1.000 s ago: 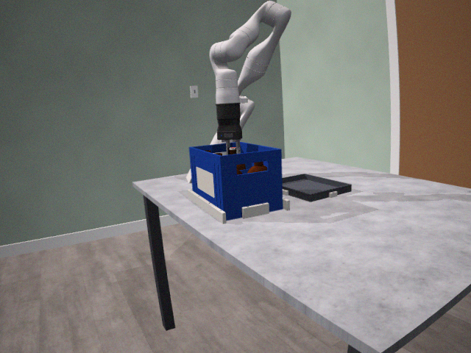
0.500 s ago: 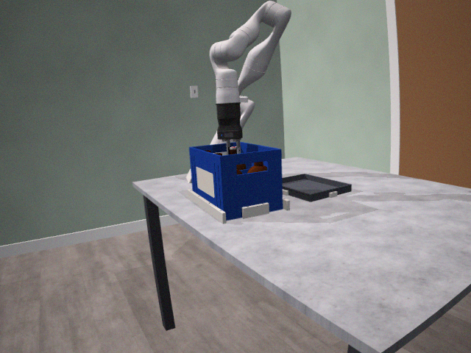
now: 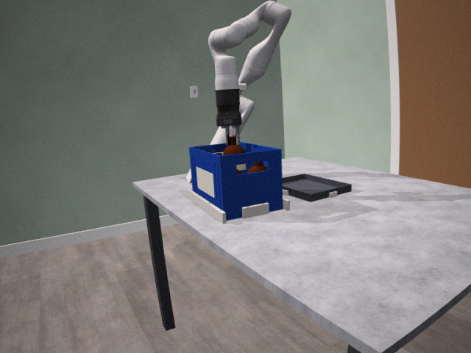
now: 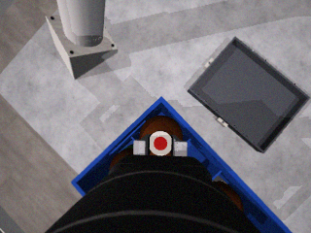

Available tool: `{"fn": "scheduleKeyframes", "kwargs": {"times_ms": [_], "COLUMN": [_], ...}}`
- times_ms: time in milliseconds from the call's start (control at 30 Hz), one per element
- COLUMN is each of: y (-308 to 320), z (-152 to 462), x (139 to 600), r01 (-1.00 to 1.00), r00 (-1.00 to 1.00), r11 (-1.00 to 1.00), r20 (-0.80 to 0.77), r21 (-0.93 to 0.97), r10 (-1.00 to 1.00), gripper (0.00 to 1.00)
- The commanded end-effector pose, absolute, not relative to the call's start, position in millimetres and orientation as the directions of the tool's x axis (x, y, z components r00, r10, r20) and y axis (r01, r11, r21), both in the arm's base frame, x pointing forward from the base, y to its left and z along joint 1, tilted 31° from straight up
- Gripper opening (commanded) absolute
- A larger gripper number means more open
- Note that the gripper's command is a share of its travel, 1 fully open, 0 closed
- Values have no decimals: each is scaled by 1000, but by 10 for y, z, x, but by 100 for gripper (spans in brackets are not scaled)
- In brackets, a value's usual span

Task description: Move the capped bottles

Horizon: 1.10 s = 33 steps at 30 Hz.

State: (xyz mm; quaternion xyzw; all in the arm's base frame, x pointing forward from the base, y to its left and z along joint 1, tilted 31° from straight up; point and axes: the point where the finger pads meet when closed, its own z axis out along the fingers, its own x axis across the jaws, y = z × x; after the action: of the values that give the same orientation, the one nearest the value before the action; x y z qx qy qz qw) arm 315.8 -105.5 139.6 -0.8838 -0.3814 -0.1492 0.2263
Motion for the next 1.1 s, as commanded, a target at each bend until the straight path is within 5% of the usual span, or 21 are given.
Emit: {"fn": "scheduleKeyframes", "kwargs": {"times_ms": [0,1067], "y": [-1092,-1554], "z": [1446,2175], "x": [3154,3086], "r01": [741,738], "r00": [665,668], "r11": [-608,-613], "r20": [436,434], "r21": [-285,-281], "r10": [606,605], "gripper": [0,0]}}
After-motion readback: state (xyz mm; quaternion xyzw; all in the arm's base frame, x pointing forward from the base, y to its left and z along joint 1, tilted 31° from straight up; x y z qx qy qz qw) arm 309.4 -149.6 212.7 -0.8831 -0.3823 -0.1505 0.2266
